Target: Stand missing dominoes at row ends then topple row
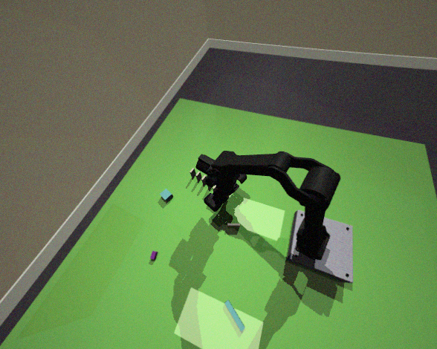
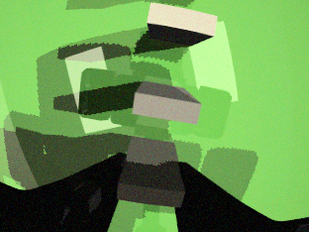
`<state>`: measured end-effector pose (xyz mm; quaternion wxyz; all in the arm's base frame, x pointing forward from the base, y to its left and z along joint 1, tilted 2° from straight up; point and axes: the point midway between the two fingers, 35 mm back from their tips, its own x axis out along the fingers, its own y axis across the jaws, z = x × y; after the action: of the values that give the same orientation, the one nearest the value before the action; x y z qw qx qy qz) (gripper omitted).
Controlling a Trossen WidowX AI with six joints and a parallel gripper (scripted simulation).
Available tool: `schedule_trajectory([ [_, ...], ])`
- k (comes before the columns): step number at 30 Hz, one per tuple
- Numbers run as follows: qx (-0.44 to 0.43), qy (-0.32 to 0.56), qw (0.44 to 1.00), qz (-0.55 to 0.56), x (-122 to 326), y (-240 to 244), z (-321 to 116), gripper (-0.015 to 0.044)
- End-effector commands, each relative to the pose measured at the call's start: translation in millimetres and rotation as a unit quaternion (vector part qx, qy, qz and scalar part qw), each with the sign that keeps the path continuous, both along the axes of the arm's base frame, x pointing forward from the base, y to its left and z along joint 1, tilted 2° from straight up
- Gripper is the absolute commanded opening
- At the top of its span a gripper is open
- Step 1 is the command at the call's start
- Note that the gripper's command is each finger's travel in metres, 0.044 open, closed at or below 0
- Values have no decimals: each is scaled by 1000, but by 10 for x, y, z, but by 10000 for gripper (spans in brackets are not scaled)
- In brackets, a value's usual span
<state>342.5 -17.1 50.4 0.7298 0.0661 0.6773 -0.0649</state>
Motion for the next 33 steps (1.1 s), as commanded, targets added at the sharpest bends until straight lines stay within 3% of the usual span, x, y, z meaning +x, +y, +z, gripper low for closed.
schedule_trajectory([
  [1, -1, 2, 1000, -2, -21, -4, -85, 107],
  [11, -1, 2, 1000, -2, -21, -4, -85, 107],
  [24, -1, 2, 1000, -2, -21, -4, -85, 440],
  [28, -1, 2, 1000, -2, -6, -4, 4, 440],
  [33, 0, 2, 1000, -1, 2, 2, 720, 440],
])
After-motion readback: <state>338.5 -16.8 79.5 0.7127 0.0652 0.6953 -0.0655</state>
